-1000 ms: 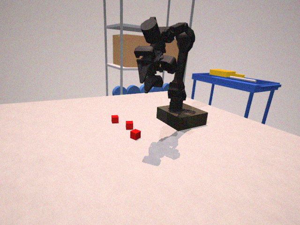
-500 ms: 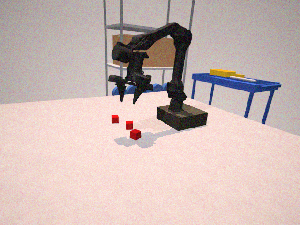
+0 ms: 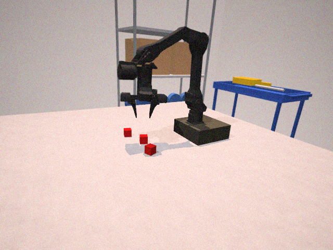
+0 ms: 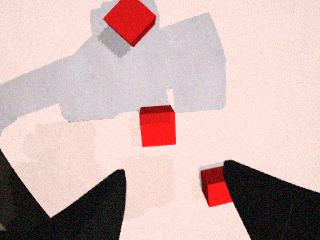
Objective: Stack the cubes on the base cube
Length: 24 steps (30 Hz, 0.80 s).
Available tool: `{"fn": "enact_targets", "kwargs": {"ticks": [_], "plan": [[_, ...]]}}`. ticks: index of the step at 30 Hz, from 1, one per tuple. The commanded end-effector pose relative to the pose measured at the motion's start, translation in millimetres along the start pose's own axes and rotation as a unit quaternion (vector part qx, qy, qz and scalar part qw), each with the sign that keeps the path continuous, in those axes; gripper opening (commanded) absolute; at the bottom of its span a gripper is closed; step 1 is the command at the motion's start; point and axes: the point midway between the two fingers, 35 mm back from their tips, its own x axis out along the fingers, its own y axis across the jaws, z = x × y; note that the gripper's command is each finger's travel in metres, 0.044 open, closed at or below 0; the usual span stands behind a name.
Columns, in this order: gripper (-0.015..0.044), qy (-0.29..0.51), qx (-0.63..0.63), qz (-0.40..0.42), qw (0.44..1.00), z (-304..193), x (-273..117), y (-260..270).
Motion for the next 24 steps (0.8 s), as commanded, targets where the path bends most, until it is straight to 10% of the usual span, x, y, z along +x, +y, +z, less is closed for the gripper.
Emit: {"fn": "enact_targets", "kwargs": {"ticks": [1,24], "plan": [[0.0265,0.005,0.005,0.008,1.000,-2.6,30.2,2.5],[0.0265,0.005,0.005,0.008,1.000,-3.6,84.0,4.9]]}}
